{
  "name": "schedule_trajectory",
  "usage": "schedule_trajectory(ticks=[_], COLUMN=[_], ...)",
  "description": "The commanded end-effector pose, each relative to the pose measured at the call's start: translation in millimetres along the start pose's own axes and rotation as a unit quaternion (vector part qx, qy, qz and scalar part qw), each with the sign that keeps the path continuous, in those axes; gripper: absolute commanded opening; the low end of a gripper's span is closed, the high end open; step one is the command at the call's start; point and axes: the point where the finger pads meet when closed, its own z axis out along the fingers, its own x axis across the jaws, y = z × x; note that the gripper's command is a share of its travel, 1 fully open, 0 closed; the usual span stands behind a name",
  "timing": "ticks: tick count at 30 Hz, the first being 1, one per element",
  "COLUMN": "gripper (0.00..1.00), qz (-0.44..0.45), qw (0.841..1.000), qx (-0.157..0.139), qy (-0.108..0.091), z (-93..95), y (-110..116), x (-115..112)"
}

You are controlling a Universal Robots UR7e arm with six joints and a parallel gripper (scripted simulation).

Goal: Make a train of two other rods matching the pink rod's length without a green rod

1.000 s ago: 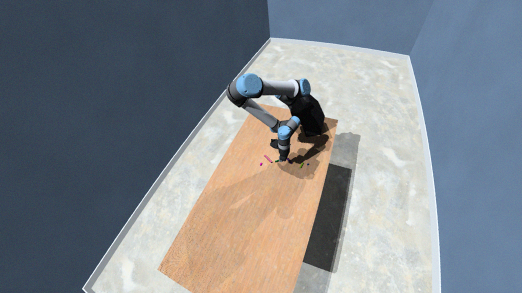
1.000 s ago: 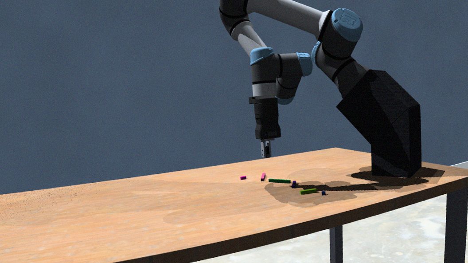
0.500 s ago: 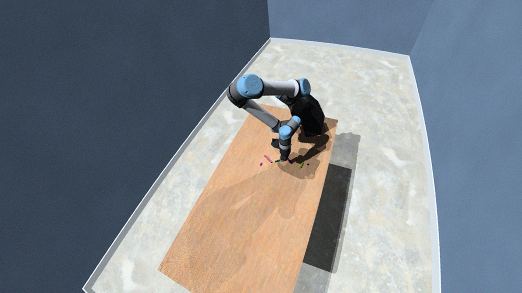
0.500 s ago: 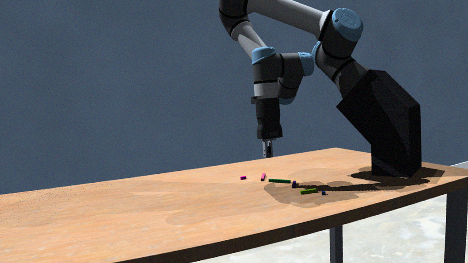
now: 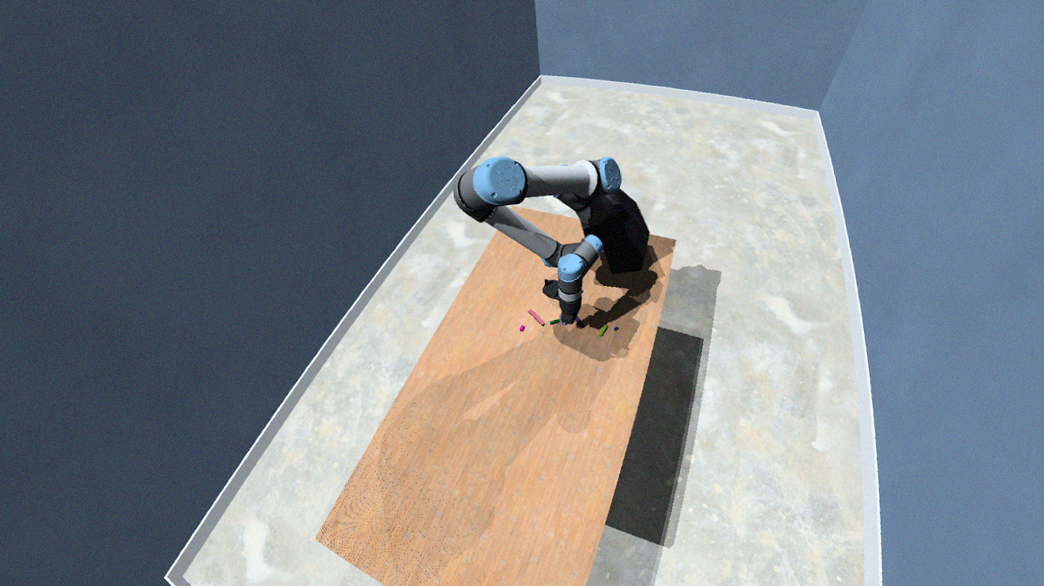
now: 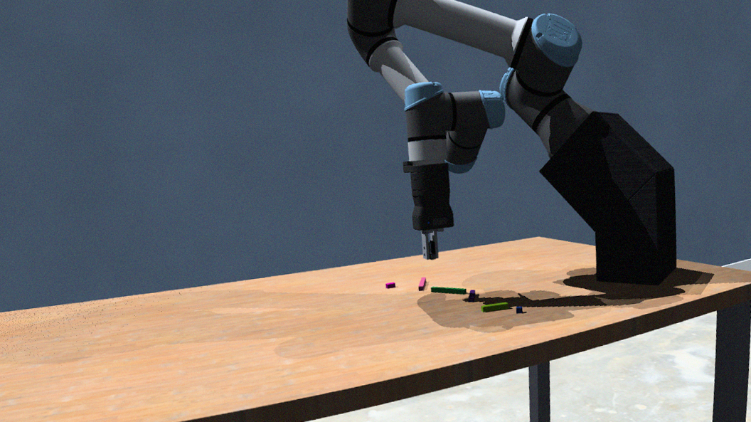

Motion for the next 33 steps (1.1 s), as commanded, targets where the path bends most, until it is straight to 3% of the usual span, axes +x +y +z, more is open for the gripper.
schedule_trajectory(ticks=[1,17,33], gripper=[0.24,0.24,0.24], qz=[0.000,0.000,0.000], qw=[1.000,1.000,1.000], qx=[0.000,0.000,0.000], qy=[0.000,0.000,0.000], z=[19.3,71.0,74.4], y=[0.2,0.4,0.5], x=[0.1,0.0,0.0])
